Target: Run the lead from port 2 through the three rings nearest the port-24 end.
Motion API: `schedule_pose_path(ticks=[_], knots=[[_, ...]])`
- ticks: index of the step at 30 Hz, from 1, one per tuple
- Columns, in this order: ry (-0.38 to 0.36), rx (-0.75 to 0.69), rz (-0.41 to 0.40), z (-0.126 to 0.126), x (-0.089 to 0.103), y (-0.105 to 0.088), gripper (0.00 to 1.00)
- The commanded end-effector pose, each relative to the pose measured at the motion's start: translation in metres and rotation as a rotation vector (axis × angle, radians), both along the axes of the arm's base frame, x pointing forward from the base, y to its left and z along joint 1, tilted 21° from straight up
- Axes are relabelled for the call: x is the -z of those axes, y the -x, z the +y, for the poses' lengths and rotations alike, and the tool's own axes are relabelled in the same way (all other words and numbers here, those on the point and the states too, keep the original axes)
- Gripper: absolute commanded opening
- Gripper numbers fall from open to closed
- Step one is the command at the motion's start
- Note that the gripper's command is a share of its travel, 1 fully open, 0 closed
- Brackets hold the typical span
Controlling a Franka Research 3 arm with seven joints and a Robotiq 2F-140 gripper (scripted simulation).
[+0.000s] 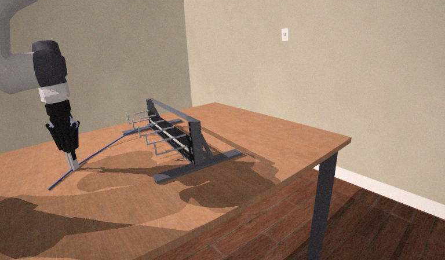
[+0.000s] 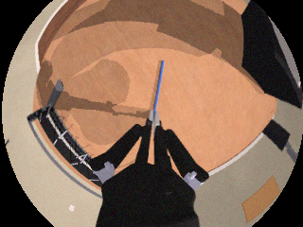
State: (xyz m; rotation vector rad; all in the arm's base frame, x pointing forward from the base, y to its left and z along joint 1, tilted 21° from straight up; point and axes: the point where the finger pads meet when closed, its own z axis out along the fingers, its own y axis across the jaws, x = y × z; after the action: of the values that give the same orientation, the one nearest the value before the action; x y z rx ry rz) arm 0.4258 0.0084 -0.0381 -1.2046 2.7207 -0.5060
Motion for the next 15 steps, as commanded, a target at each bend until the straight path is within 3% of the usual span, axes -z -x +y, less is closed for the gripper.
schedule_pose_path(ticks=[1,15], knots=[[0.003,-0.003,0.002,0.000,-0.002,0.001,0.00],[0.003,-0.003,0.002,0.003,-0.014,0.004,0.00]])
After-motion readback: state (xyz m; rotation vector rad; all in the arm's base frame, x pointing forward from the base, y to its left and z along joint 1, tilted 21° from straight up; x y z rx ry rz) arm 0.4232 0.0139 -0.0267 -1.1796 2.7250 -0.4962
